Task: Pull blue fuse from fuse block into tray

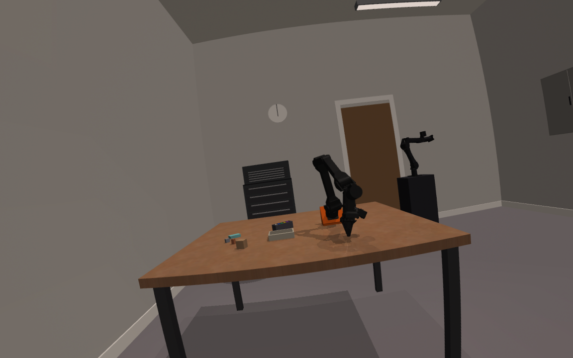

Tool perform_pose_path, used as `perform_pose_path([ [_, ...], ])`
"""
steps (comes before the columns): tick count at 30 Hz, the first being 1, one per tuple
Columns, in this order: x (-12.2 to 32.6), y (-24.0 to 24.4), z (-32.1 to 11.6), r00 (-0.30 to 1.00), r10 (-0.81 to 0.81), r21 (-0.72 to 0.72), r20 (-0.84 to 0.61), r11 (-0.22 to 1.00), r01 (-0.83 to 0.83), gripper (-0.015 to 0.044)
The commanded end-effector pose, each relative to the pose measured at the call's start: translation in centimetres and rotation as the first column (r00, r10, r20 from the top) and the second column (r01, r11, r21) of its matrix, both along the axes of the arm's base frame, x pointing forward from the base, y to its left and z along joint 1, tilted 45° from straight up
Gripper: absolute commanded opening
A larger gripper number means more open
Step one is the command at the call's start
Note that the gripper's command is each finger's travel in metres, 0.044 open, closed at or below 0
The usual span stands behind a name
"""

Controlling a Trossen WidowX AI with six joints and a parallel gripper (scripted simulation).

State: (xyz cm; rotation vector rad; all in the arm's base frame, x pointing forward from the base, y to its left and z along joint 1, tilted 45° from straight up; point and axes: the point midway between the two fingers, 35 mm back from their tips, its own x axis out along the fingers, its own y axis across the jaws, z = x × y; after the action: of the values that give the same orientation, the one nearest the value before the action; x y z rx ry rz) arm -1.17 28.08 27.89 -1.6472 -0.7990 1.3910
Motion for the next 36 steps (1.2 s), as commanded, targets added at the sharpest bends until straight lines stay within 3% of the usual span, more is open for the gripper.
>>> perform_pose_path([
  [1,3.9,1.3,0.9,0.987,-0.138,0.020,-0.087,0.990,0.140,0.0074],
  [9,13.0,2.0,1.7,0.901,-0.380,0.020,-0.208,0.920,0.393,0.0074],
  [17,20.9,-0.5,-0.7,0.837,-0.522,-0.108,-0.168,0.853,0.510,0.0074],
  [29,32.8,-11.4,-6.1,0.682,-0.710,-0.337,-0.174,0.694,0.636,0.0074],
  [31,33.8,-14.4,-6.6,0.635,-0.760,-0.348,-0.135,0.637,0.688,0.0074],
  [36,35.1,-17.9,-10.3,0.644,-0.745,-0.472,-0.176,0.638,0.609,0.0074],
])
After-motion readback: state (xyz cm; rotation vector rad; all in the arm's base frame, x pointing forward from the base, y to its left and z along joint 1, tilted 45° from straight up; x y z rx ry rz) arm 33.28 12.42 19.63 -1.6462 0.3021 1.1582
